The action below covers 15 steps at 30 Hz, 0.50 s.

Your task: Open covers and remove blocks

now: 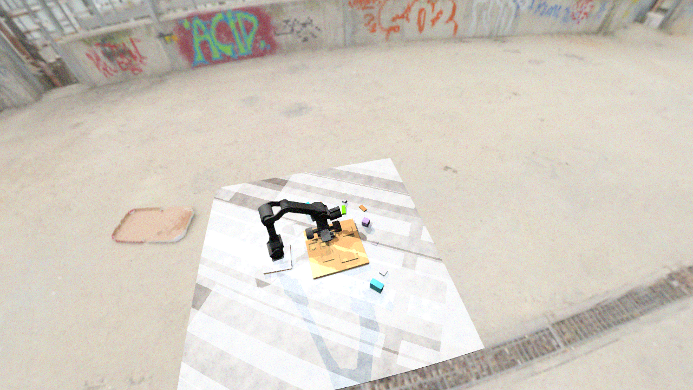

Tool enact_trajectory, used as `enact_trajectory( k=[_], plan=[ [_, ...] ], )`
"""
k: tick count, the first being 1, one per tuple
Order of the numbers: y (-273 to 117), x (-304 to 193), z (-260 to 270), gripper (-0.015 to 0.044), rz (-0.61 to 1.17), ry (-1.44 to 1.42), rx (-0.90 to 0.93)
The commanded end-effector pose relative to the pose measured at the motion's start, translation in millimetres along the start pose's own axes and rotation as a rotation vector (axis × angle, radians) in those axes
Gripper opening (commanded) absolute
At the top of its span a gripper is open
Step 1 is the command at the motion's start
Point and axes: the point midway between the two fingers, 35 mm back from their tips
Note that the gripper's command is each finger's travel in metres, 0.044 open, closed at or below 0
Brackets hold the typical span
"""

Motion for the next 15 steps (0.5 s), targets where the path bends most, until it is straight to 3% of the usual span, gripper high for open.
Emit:
enact_trajectory(
  k=[1, 15],
  plan=[
    [-5.9, -0.5, 2.4, 0.0, 0.0, 0.005, 0.007],
    [-24.0, -1.8, 3.6, 0.0, 0.0, 0.005, 0.007]
  ],
)
Point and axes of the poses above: the point midway between the two fingers, 35 mm back from their tips, its own y axis out along the fingers, its own z axis across the jaws, x = y × z, and after that the axes turned 6 degrees about y, right-handed
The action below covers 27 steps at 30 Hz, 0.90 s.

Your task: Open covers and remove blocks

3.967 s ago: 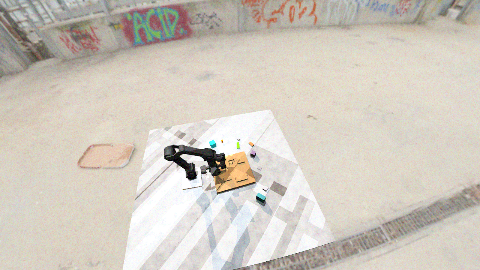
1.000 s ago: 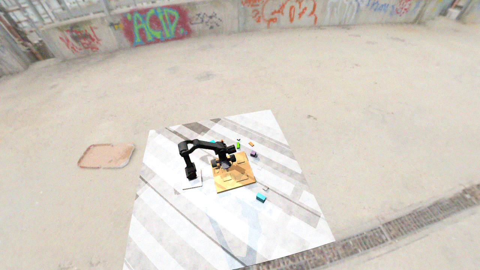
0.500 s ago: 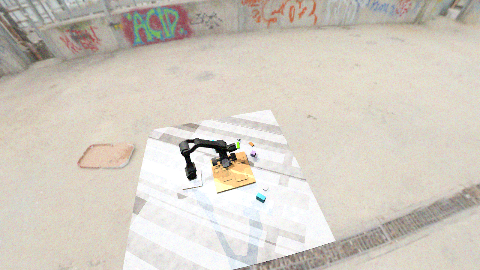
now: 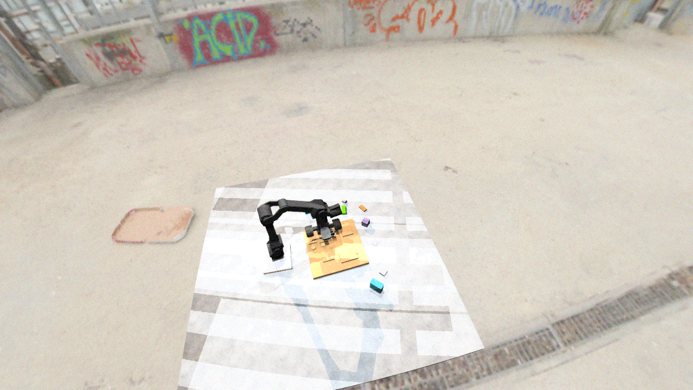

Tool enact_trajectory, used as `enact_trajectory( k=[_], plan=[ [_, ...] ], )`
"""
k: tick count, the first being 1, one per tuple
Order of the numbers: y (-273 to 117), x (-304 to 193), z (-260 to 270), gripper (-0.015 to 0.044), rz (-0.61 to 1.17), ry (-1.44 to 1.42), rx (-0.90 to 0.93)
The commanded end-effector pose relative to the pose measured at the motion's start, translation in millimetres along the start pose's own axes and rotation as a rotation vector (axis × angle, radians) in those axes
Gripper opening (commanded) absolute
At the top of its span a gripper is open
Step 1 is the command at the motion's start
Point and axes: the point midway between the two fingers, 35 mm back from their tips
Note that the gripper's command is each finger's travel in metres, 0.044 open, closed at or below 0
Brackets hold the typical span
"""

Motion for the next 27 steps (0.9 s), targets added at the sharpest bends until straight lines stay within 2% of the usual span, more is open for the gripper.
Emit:
enact_trajectory(
  k=[1, 19, 27],
  plan=[
    [-7.5, -0.3, 2.0, 0.0, 0.001, 0.005, 0.011],
    [-23.7, -0.6, 0.7, 0.0, 0.0, -0.007, 0.0],
    [-29.5, 29.8, 26.8, 0.0, -0.004, -0.329, 0.012]
  ],
)
Point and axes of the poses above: the point midway between the two fingers, 35 mm back from their tips, its own y axis out along the fingers, its own z axis across the jaws, x = y × z, and after that the axes turned 6 degrees about y, right-handed
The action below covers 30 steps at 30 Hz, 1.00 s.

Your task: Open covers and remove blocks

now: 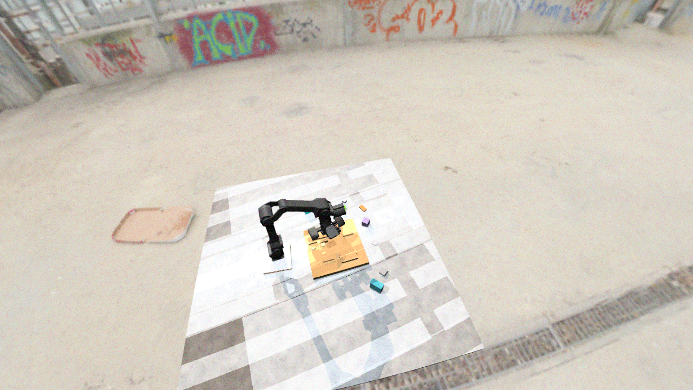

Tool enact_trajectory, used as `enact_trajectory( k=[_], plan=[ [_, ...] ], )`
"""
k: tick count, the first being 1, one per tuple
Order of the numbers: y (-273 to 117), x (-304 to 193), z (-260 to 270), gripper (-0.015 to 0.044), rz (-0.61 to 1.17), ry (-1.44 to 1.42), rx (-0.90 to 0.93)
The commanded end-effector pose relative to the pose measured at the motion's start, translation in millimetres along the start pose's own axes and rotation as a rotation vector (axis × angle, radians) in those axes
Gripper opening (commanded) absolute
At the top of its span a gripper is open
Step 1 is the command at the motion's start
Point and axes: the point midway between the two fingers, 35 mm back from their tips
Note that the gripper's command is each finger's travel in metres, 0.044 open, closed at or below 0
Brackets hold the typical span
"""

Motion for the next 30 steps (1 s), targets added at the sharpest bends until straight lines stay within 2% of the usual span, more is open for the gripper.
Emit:
enact_trajectory(
  k=[1, 26, 30],
  plan=[
    [-2.4, 17.4, 8.5, 0.0, -0.004, -0.142, 0.004],
    [-12.4, 154.5, 25.1, 0.0, -0.015, -1.268, -0.005],
    [-12.7, 163.3, 23.9, 0.0, -0.016, -1.335, -0.006]
  ],
)
Point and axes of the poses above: the point midway between the two fingers, 35 mm back from their tips, its own y axis out along the fingers, its own z axis across the jaws, x = y × z, and after that the axes turned 6 degrees about y, right-handed
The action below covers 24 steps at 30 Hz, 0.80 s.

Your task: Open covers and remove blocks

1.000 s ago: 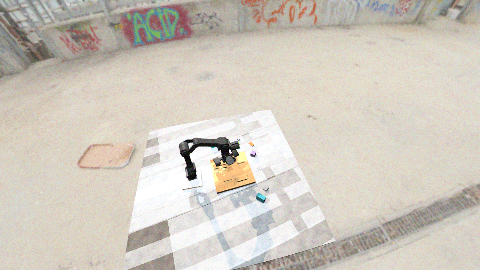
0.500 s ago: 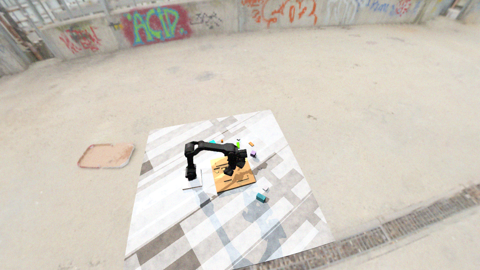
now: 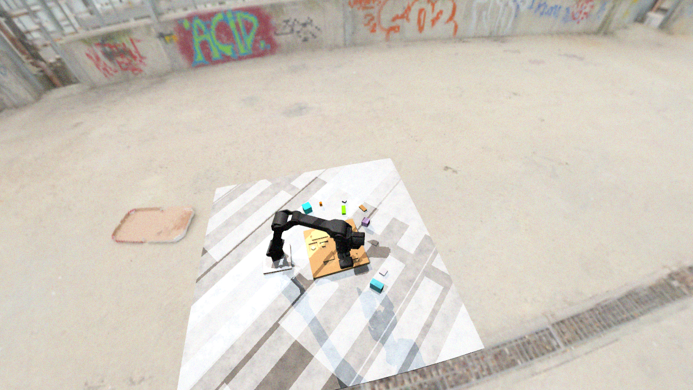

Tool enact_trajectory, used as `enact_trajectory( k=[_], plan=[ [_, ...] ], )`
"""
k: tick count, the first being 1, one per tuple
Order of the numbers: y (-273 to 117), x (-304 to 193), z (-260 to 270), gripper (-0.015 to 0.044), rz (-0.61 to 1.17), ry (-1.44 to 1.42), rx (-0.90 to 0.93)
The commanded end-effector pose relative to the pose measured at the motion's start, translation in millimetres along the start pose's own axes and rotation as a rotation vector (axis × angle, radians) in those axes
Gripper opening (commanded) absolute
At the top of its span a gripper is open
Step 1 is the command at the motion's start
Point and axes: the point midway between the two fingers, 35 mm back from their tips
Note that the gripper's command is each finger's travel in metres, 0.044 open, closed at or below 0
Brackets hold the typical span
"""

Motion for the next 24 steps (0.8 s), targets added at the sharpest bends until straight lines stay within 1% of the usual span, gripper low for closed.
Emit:
enact_trajectory(
  k=[1, 24],
  plan=[
    [0.1, 1.8, -2.8, 0.0, 0.001, -0.05, 0.005],
    [2.5, 2.0, -2.8, 0.0, 0.001, -0.05, 0.005]
  ],
)
Point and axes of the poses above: the point midway between the two fingers, 35 mm back from their tips, its own y axis out along the fingers, its own z axis across the jaws, x = y × z, and after that the axes turned 6 degrees about y, right-handed
